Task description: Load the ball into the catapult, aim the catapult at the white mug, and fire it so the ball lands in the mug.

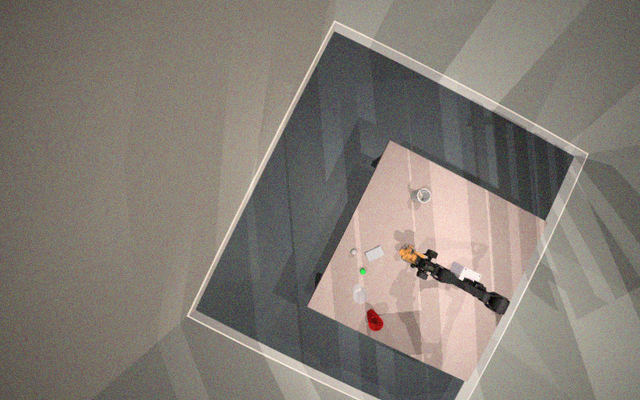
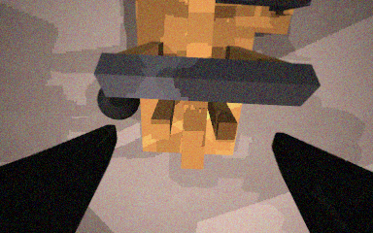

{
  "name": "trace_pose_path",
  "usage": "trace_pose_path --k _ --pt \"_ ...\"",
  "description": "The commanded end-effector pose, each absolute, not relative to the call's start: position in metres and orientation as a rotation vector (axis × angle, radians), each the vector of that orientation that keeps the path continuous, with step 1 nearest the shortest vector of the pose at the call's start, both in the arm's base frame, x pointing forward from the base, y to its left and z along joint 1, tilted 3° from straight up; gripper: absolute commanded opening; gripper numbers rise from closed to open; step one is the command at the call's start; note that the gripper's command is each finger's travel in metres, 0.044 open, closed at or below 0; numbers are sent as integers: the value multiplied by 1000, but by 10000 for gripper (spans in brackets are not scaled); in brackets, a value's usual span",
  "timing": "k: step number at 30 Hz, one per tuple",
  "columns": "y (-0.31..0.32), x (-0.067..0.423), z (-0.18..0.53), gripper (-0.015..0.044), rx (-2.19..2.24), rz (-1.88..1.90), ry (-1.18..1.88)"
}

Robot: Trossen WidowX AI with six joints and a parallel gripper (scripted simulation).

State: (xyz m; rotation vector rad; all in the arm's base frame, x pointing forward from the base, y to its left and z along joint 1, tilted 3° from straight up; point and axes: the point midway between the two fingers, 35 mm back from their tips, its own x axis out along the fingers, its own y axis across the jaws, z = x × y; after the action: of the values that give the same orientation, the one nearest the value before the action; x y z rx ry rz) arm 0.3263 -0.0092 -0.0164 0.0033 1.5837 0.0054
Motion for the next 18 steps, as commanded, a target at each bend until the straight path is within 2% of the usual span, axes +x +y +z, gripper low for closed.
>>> trace_pose_path --k 1,18 --pt "-8 324 -25 440 11 8 1593" --pt "-8 322 -52 440 11 8 1593"
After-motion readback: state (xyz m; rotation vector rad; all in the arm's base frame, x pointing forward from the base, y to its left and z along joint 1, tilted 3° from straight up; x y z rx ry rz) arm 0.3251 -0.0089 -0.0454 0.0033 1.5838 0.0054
